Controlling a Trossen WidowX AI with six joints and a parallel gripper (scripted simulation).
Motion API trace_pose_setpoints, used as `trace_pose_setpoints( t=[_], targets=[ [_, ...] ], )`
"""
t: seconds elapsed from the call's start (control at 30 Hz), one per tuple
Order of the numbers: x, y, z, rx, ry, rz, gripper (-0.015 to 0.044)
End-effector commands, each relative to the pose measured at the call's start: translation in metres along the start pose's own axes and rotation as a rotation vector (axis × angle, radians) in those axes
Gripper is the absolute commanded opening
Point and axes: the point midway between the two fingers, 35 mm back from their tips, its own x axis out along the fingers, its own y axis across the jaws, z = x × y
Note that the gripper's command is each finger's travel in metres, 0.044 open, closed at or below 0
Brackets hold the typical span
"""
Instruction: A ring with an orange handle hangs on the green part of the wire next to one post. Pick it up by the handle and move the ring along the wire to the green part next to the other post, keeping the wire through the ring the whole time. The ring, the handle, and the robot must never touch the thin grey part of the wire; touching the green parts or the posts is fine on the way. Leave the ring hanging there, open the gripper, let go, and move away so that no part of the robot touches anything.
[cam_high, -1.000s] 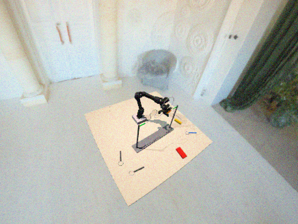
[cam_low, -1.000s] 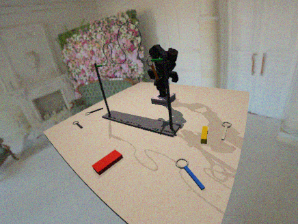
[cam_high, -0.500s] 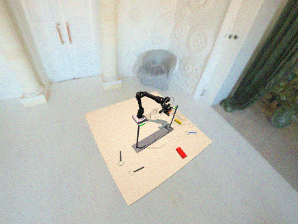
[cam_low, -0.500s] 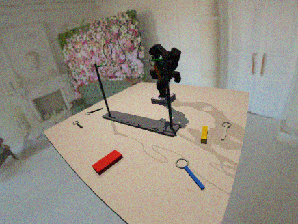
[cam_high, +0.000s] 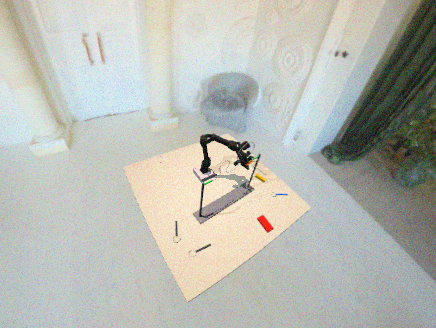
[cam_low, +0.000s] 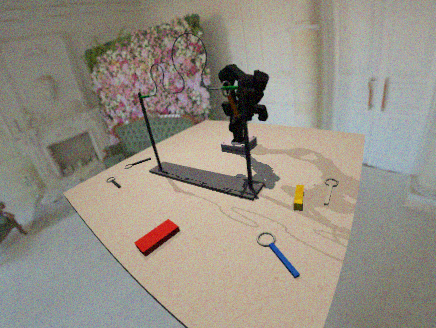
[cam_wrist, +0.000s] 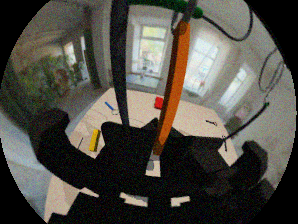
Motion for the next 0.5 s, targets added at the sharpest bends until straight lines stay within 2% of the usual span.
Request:
trace_pose_setpoints(
  t=[0.0,0.47],
  targets=[
    [0.001,0.000,-0.003,0.008,-0.003,-0.004,-0.0150],
    [0.006,0.001,-0.013,0.008,-0.003,-0.004,-0.0150]
  ],
)
